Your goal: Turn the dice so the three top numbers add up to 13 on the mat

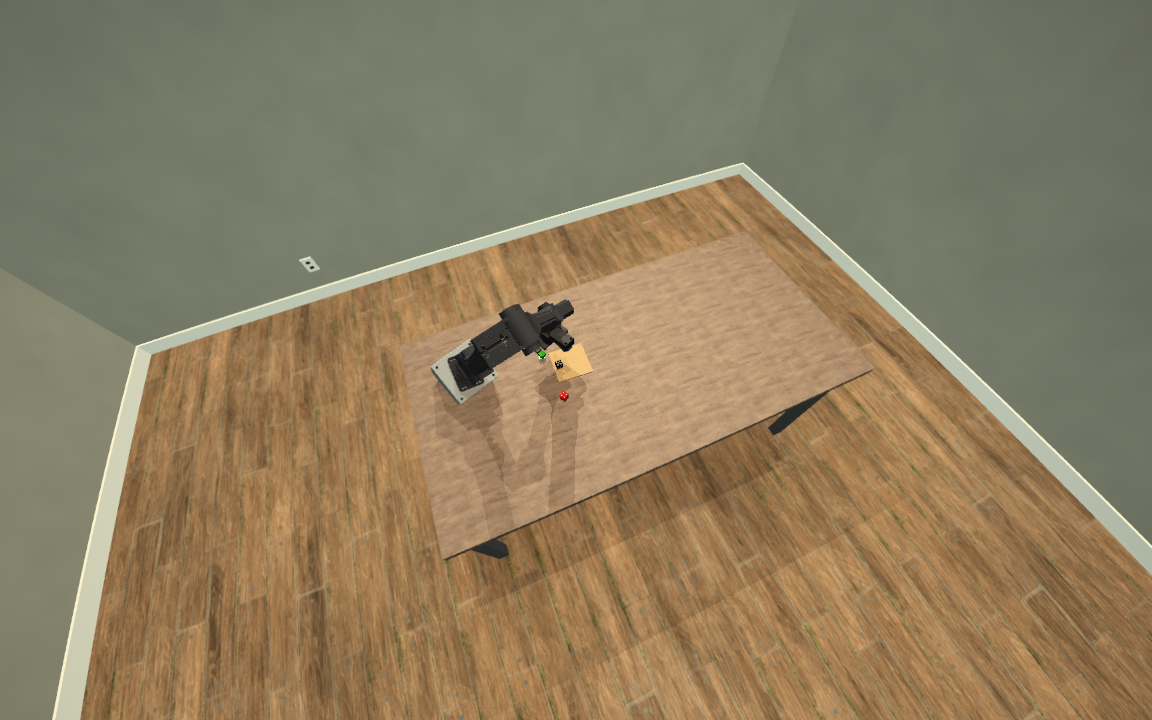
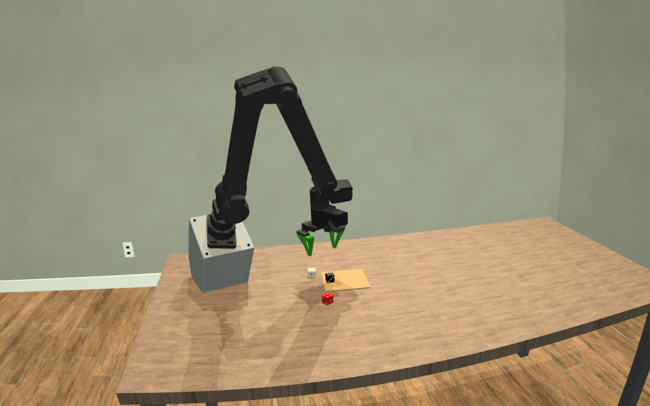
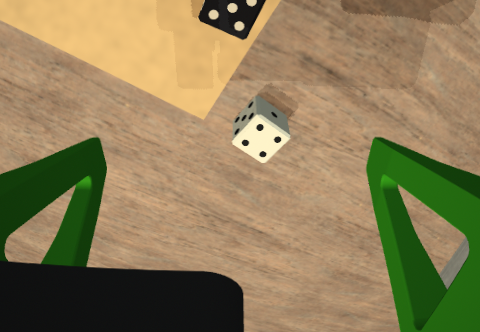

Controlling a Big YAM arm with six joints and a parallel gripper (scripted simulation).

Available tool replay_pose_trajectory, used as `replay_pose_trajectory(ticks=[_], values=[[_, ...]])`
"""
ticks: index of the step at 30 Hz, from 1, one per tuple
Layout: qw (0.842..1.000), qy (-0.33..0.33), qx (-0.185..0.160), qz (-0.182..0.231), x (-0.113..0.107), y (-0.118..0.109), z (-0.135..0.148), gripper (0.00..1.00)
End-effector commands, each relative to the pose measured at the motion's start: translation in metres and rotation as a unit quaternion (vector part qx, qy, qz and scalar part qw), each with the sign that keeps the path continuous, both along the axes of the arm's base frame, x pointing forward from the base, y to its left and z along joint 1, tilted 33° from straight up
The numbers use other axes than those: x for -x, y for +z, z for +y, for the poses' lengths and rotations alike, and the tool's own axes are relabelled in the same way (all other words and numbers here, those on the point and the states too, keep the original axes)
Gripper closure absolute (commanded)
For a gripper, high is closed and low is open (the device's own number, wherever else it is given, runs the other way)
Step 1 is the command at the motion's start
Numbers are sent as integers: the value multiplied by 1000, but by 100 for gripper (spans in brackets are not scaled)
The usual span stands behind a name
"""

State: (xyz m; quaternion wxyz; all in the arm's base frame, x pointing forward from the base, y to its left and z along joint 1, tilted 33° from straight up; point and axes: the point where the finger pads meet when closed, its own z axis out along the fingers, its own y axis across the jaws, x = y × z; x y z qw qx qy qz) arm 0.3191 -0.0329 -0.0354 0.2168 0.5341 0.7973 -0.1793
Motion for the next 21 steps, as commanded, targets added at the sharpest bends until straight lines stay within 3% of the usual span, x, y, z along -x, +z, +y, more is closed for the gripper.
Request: replay_pose_trajectory(ticks=[1,10,13,14,20,21], values=[[995,81,16,47,3,-9,8,0],[971,201,39,121,11,-19,17,0],[969,210,41,127,12,-20,18,0],[957,245,47,148,14,-23,20,0],[931,309,59,187,19,-28,25,0],[920,331,64,201,21,-30,27,0]])
